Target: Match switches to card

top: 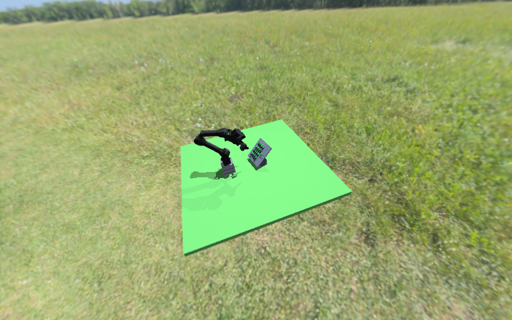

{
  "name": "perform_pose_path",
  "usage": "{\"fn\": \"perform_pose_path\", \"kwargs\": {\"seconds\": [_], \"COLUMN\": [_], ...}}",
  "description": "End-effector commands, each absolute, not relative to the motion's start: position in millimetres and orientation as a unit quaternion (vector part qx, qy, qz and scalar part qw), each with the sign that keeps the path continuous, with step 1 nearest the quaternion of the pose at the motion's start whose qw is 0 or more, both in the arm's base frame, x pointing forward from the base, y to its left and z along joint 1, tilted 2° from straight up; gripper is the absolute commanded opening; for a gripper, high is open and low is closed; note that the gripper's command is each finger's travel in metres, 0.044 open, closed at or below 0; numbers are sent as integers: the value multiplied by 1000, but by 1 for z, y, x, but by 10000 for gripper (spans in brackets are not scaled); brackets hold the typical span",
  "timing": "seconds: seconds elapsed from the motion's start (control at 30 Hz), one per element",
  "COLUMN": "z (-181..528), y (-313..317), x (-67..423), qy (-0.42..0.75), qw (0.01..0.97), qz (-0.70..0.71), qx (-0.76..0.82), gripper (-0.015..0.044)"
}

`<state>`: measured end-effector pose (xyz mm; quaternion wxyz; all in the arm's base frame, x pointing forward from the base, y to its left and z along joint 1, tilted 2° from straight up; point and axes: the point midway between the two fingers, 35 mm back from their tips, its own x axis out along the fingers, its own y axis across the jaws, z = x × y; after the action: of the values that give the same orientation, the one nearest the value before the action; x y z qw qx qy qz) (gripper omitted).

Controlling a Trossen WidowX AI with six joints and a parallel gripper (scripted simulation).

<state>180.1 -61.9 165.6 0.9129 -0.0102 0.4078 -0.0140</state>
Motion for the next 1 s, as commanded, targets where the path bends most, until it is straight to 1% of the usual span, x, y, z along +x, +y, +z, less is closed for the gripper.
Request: {"fn": "perform_pose_path", "kwargs": {"seconds": [0.0,0.07,0.33,0.47,0.6,0.73,0.97], "z": [165,162,129,126,124,101,99], "y": [-63,-67,-70,-69,-69,-70,-69], "x": [182,195,277,284,285,305,307], "qy": [408,408,406,405,404,393,392], "qw": [913,913,914,914,915,919,920], "qz": [-14,-12,-3,-2,-2,-2,-2], "qx": [-10,-10,-9,-9,-9,-9,-9], "gripper": [374,321,111,6,0,0,0]}}
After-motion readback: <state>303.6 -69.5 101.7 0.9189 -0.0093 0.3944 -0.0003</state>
